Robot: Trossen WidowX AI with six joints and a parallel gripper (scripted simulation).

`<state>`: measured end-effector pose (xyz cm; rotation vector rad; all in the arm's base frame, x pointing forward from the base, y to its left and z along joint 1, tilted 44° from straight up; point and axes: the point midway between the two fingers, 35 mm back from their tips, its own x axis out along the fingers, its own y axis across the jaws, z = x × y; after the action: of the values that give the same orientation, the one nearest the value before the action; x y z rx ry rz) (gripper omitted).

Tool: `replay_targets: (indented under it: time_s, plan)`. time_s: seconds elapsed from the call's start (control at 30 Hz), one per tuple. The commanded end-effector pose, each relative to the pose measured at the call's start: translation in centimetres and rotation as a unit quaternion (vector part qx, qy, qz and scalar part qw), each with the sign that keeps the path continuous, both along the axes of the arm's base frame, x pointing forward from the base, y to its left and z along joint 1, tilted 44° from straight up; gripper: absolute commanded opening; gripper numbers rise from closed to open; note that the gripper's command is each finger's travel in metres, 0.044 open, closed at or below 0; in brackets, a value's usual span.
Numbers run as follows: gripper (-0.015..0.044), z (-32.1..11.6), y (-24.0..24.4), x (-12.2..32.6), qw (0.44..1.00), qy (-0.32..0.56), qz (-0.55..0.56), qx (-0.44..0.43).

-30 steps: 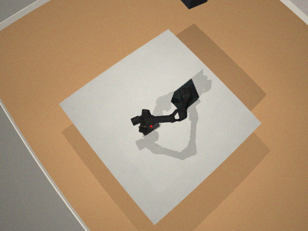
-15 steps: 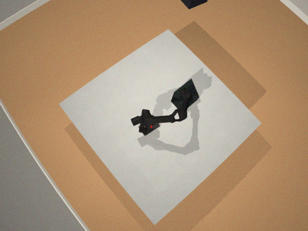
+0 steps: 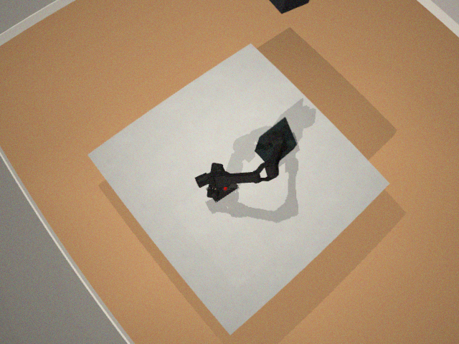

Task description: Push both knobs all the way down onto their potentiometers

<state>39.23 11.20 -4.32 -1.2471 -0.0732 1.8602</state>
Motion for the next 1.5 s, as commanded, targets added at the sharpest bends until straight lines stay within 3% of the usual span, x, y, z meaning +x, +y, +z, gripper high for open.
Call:
replay_targets:
  time_s: [0.0, 1.47]
  plan:
    - [0.0, -0.04, -0.04, -0.02, 1.0, 0.003, -0.002, 0.001]
    - [0.0, -0.44, 0.34, -0.09, 1.0, 0.003, -0.002, 0.001]
